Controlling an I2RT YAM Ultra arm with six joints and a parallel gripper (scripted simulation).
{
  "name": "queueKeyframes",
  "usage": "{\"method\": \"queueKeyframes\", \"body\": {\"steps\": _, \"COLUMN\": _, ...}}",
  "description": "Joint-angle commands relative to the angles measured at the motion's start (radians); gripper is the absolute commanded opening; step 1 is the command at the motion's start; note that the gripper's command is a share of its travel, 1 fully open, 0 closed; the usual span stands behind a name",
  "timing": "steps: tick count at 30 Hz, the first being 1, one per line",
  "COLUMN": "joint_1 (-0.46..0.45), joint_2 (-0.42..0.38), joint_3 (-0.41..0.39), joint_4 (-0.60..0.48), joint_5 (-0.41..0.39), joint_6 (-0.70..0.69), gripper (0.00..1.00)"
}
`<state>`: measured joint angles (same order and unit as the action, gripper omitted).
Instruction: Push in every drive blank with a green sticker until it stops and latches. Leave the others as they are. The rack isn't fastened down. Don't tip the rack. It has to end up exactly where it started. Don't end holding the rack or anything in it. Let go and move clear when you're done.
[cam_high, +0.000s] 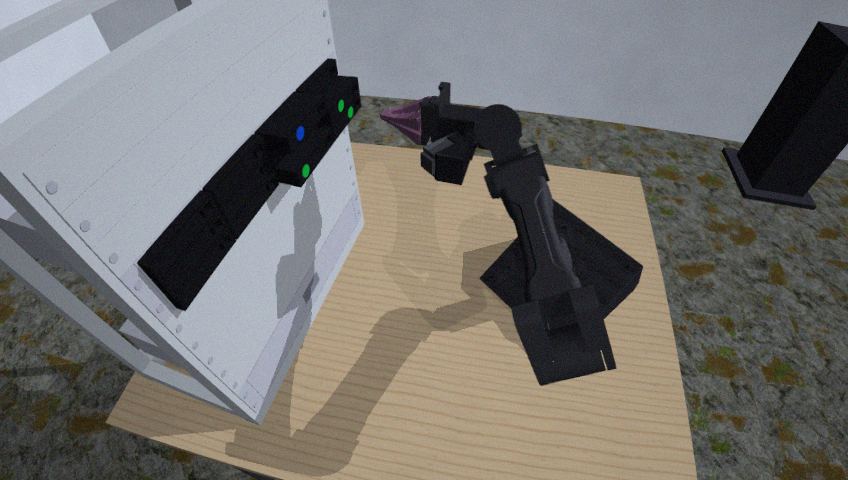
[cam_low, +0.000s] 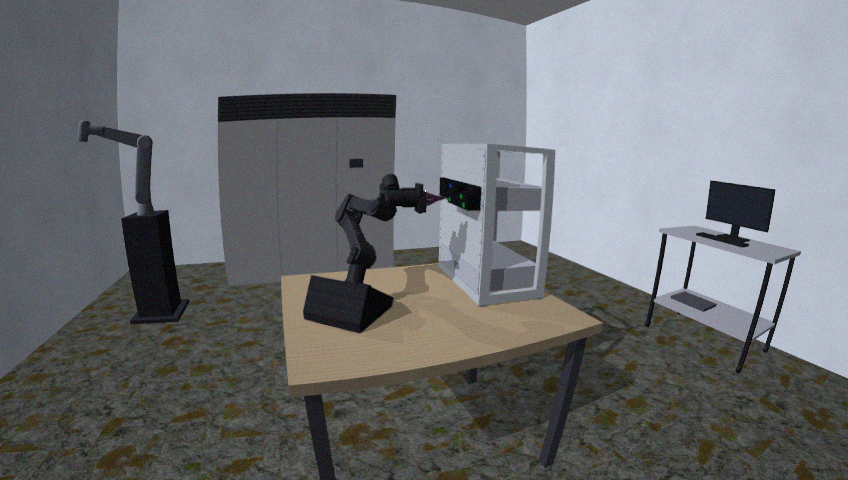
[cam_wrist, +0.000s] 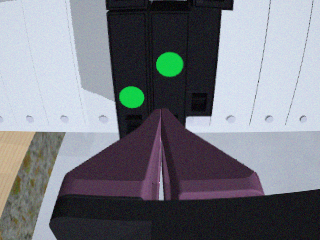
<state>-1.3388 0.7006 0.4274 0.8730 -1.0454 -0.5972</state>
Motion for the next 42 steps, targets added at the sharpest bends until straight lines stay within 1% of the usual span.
{"method": "queueKeyframes", "body": {"steps": 1, "joint_1": -0.017, "joint_2": 0.003, "joint_3": 0.019, "joint_4": 0.016, "joint_5": 0.012, "joint_6": 0.012, "gripper": 0.00}}
{"method": "queueKeyframes", "body": {"steps": 18, "joint_1": -0.017, "joint_2": 0.003, "joint_3": 0.019, "joint_4": 0.016, "joint_5": 0.012, "joint_6": 0.012, "gripper": 0.00}}
{"method": "queueKeyframes", "body": {"steps": 23, "joint_1": -0.012, "joint_2": -0.026, "joint_3": 0.019, "joint_4": -0.018, "joint_5": 0.015, "joint_6": 0.009, "gripper": 0.00}}
{"method": "queueKeyframes", "body": {"steps": 26, "joint_1": 0.014, "joint_2": -0.046, "joint_3": 0.020, "joint_4": -0.041, "joint_5": 0.019, "joint_6": -0.007, "gripper": 0.00}}
{"method": "queueKeyframes", "body": {"steps": 28, "joint_1": 0.014, "joint_2": -0.046, "joint_3": 0.020, "joint_4": -0.041, "joint_5": 0.019, "joint_6": -0.007, "gripper": 0.00}}
{"method": "queueKeyframes", "body": {"steps": 32, "joint_1": 0.035, "joint_2": -0.093, "joint_3": 0.024, "joint_4": -0.100, "joint_5": 0.034, "joint_6": -0.024, "gripper": 0.00}}
{"method": "queueKeyframes", "body": {"steps": 35, "joint_1": 0.061, "joint_2": -0.142, "joint_3": 0.025, "joint_4": -0.165, "joint_5": 0.053, "joint_6": -0.043, "gripper": 0.00}}
{"method": "queueKeyframes", "body": {"steps": 42, "joint_1": 0.162, "joint_2": -0.282, "joint_3": 0.042, "joint_4": -0.374, "joint_5": 0.124, "joint_6": -0.116, "gripper": 0.00}}
